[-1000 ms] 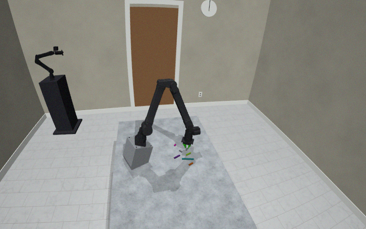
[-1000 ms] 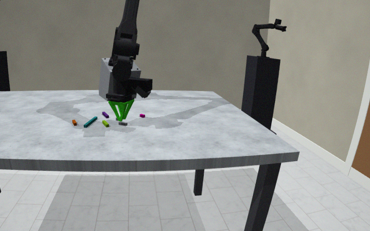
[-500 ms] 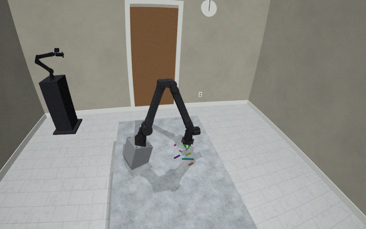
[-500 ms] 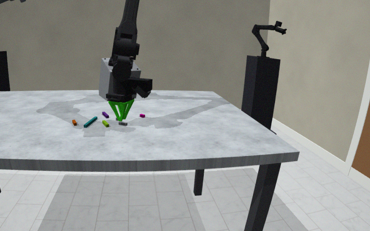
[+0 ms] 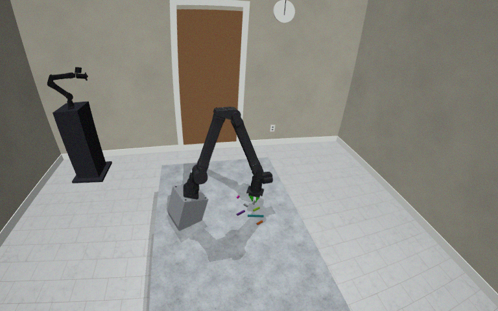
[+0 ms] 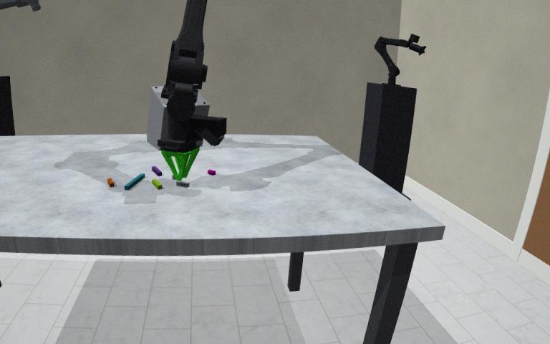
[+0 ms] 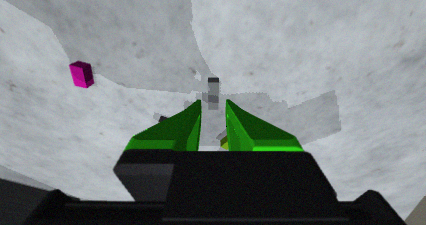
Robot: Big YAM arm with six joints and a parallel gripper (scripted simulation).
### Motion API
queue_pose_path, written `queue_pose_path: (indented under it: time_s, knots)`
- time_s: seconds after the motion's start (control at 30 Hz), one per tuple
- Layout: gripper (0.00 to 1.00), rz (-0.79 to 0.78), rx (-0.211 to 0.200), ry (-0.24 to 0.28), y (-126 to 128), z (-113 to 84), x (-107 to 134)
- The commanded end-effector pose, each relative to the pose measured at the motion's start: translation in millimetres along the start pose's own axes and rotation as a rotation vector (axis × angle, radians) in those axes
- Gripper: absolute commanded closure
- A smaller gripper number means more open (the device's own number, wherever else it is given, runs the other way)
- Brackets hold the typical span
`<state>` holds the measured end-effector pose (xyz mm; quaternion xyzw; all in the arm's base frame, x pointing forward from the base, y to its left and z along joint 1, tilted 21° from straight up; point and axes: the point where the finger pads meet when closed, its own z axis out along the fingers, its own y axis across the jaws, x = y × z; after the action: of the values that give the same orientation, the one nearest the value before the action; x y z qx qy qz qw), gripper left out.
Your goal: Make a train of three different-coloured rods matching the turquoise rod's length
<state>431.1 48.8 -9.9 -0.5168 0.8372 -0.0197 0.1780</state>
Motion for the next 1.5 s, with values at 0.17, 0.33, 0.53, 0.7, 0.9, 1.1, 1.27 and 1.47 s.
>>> queue_pose_path:
  time_s: [0.17, 0.33, 0.53, 0.7, 0.9, 1.1, 1.27, 1.47]
  knots:
    - [0.77, -0.003, 0.030, -0.018, -12, -7.5, -2]
    - [0.77, -0.003, 0.028, -0.017, -12, -5.1, -2]
    - [0.77, -0.003, 0.024, -0.016, -11, 1.0, -3]
    - [0.77, -0.003, 0.023, -0.017, -11, 4.4, -5]
    - [0.77, -0.004, 0.022, -0.019, -11, 12.2, -10]
    - [0.77, -0.002, 0.025, -0.021, -12, 15.4, -11]
    - [0.77, -0.003, 0.033, -0.026, -13, 9.6, -12]
    - [0.77, -0.003, 0.035, -0.027, -13, 8.7, -13]
